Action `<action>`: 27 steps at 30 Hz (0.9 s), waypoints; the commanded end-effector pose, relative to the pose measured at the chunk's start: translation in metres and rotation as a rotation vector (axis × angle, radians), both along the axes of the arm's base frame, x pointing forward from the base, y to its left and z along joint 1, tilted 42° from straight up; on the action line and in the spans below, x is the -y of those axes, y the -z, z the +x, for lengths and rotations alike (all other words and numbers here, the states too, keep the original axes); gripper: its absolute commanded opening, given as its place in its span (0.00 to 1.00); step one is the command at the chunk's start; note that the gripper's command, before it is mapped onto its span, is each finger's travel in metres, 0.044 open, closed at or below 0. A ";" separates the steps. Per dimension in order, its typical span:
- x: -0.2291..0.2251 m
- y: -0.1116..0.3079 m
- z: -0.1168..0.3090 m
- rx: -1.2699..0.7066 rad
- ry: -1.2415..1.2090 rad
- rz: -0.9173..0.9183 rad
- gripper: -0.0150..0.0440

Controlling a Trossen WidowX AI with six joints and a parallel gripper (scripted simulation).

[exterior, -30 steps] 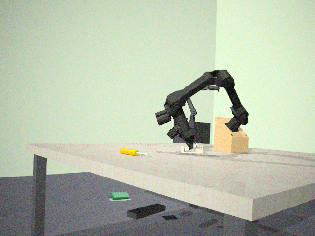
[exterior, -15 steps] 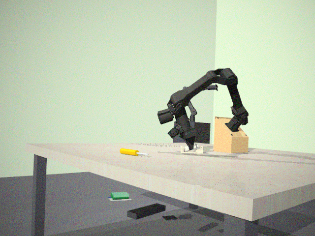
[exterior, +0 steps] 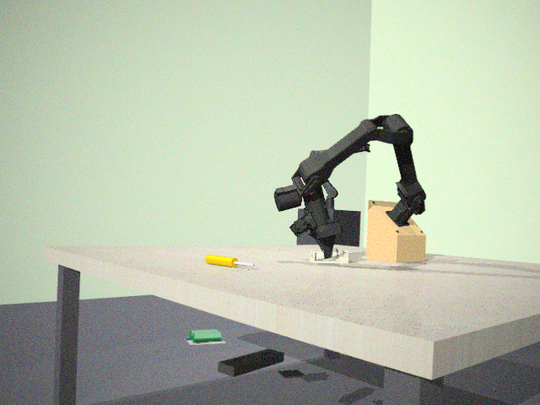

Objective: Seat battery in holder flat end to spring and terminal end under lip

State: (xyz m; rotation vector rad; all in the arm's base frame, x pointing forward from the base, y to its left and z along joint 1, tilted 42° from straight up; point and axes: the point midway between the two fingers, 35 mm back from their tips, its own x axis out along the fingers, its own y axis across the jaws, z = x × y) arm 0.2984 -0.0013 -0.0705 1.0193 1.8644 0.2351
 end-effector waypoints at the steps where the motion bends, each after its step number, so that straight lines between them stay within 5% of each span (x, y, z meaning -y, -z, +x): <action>1: 0.000 0.002 0.002 0.021 0.011 -0.020 0.38; 27: -0.006 0.001 -0.002 0.084 0.076 -0.083 0.38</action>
